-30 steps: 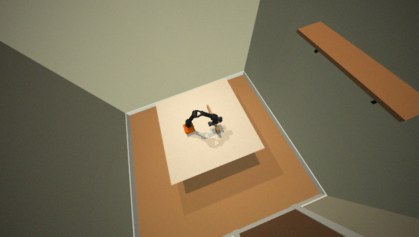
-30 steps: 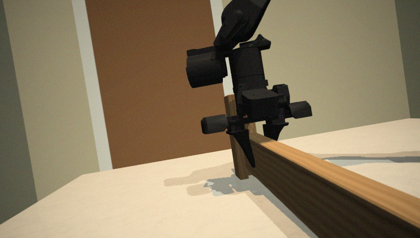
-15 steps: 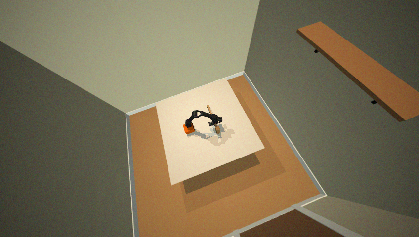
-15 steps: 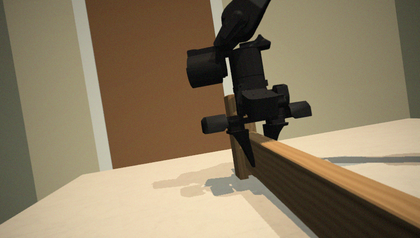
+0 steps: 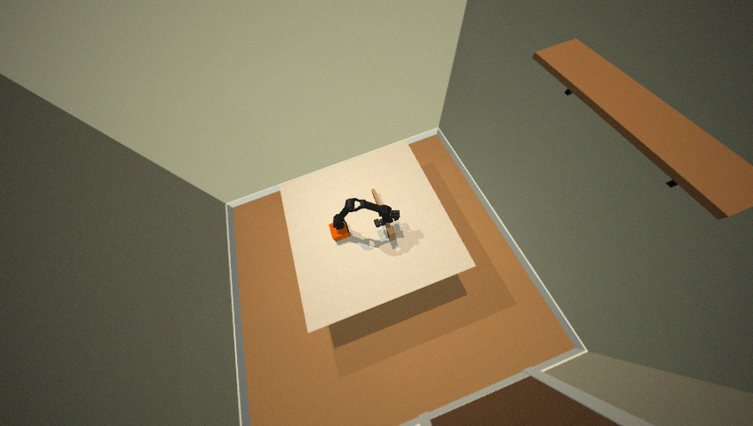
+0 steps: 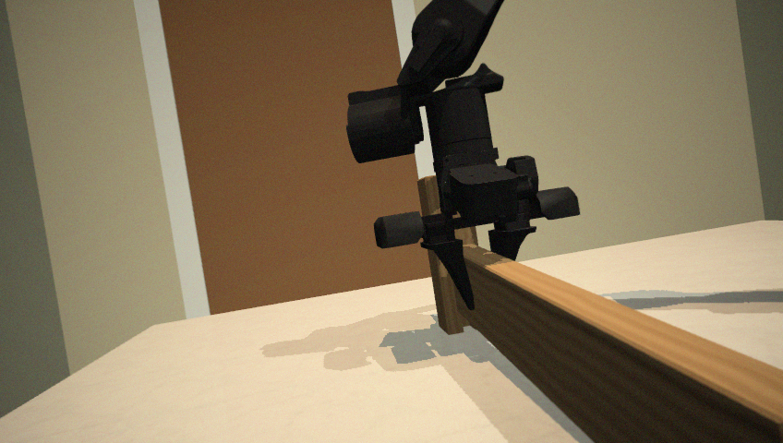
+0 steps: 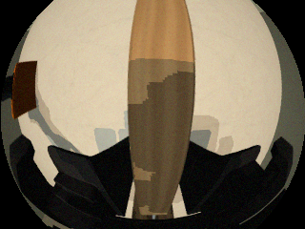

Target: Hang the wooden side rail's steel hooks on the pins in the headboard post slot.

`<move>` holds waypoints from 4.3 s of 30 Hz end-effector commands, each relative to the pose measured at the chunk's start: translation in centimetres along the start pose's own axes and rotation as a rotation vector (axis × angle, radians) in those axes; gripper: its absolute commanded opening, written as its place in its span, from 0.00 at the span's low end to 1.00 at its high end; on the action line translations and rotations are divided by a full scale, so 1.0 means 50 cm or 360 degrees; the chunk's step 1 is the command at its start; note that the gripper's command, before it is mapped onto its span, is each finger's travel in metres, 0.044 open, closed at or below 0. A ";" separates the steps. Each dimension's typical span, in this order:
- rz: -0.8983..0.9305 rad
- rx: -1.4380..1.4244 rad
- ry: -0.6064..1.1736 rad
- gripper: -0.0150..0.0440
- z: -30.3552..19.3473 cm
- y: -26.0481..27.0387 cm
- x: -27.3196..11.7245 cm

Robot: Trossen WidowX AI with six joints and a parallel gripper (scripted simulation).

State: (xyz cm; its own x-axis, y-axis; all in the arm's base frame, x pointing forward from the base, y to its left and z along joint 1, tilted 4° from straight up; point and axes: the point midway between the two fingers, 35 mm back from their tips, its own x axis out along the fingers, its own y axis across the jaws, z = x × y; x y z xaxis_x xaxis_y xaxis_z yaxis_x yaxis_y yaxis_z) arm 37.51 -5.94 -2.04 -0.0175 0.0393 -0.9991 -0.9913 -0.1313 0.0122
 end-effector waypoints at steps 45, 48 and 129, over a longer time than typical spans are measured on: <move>-0.0004 -0.0004 0.0004 0.25 -0.011 -0.001 -0.004; -0.0004 -0.0004 0.0005 0.25 -0.012 -0.001 -0.004; -0.0004 -0.0004 0.0006 0.25 -0.029 -0.001 0.001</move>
State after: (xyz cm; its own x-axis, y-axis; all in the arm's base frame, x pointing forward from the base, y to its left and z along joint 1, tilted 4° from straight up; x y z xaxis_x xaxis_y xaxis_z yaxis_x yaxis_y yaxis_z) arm 37.59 -7.23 -2.22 -0.0202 0.0411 -0.9990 -0.9915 -0.1291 0.0147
